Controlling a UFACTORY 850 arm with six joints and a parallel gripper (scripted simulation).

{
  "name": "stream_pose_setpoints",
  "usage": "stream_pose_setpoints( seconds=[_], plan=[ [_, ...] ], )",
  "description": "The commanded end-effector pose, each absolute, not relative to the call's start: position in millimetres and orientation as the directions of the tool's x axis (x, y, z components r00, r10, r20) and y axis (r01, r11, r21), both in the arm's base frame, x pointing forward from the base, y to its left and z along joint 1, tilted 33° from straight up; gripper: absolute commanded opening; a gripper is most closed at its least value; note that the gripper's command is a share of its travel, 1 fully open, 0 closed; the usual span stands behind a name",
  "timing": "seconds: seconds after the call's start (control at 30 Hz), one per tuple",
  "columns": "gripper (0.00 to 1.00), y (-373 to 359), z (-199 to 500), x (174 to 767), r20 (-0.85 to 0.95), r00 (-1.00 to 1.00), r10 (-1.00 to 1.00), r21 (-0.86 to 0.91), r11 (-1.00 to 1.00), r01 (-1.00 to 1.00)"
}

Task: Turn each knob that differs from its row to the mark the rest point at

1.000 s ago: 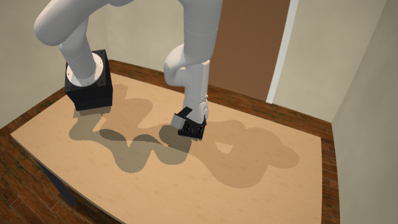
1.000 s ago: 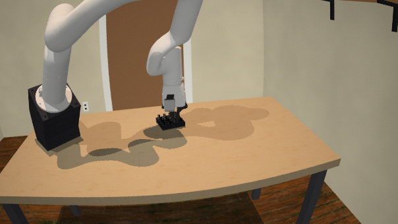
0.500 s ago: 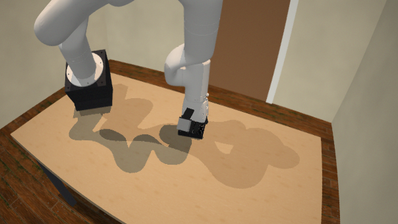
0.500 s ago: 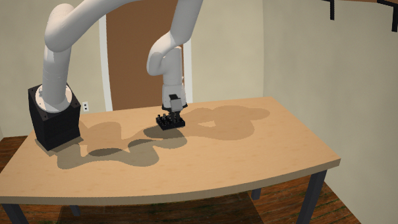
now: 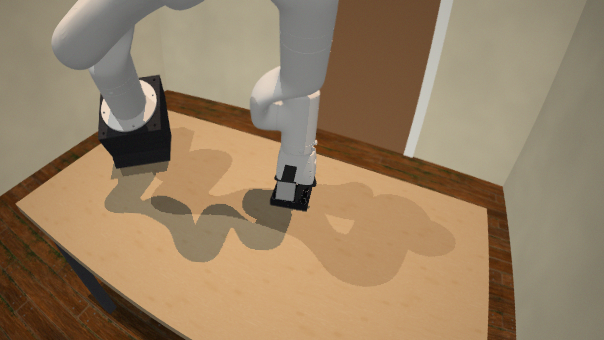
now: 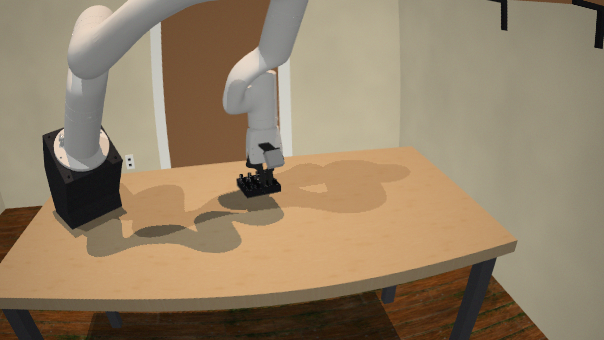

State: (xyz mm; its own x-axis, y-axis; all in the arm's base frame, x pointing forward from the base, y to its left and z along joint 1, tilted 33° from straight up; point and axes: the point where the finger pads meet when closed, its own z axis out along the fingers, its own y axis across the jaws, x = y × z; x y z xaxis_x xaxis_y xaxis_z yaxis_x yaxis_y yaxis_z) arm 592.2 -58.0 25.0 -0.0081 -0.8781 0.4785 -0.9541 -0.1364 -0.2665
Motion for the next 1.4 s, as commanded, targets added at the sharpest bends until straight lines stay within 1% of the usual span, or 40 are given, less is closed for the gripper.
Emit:
stream_pose_setpoints(
  seconds=[0.0, 0.83, 0.87, 1.37],
  plan=[
    [0.08, -57.6, 25.5, 592.6, 0.486, 0.02, -0.874, -0.251, -0.161, -0.954],
    [0.08, -57.6, 25.5, 592.6, 0.492, 0.043, -0.869, -0.239, -0.183, -0.954],
    [0.19, -57.6, 25.5, 592.6, 0.492, 0.043, -0.869, -0.239, -0.183, -0.954],
    [0.19, -57.6, 25.5, 592.6, 0.492, 0.043, -0.869, -0.239, -0.183, -0.954]
  ],
)
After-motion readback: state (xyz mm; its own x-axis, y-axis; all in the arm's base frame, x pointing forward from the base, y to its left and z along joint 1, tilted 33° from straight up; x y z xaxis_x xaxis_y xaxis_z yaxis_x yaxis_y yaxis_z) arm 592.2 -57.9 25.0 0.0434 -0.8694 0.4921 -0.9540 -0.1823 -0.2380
